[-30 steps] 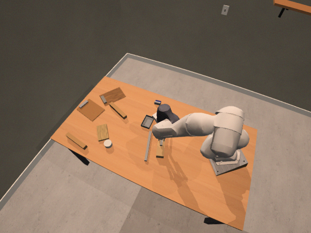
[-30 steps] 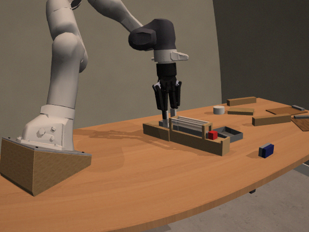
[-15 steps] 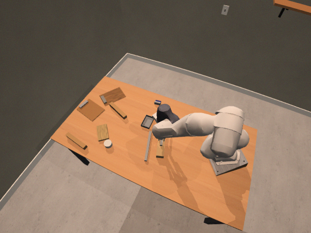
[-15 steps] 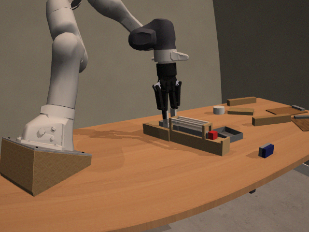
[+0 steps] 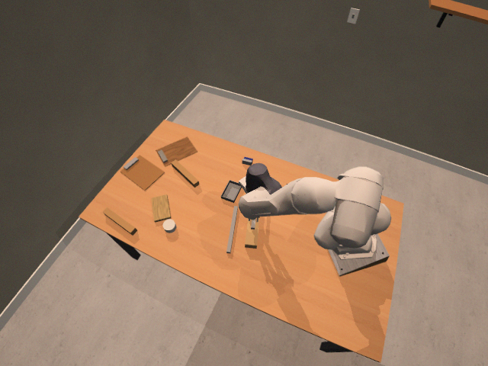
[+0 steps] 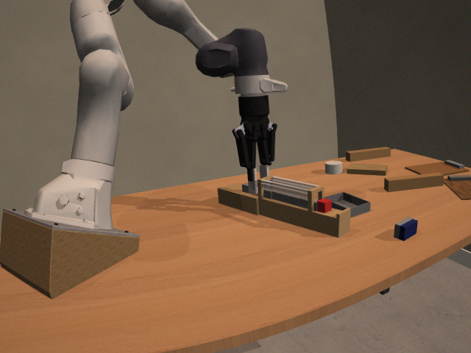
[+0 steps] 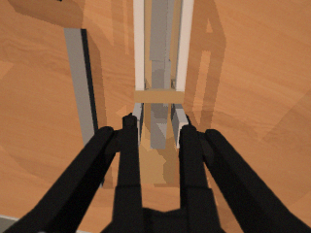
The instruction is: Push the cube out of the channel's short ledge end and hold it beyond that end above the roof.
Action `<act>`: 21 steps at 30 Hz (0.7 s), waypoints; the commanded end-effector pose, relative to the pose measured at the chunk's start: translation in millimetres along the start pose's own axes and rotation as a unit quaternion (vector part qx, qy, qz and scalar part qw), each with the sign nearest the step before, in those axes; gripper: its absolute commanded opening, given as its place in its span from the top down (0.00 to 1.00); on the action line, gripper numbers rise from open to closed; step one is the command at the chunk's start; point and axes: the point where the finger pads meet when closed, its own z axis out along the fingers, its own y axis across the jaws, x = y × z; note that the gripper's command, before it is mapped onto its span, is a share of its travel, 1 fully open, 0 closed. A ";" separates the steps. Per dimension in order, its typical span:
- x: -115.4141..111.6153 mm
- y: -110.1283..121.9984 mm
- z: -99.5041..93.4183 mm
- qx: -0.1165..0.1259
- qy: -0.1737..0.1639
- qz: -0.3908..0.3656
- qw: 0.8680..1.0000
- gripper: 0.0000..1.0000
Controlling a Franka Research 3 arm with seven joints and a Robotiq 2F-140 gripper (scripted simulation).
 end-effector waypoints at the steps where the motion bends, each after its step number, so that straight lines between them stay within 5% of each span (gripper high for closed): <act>1: 2.2 -1.4 -1.4 0.002 0.002 -0.002 1.000 0.77; 4: 2.2 -1.3 -10.4 0.002 0.002 -0.002 1.000 0.77; 10: 1.9 -1.2 -66.7 0.002 0.002 -0.002 1.000 0.77; 21: 1.9 -1.1 -67.4 0.002 0.002 -0.002 1.000 0.77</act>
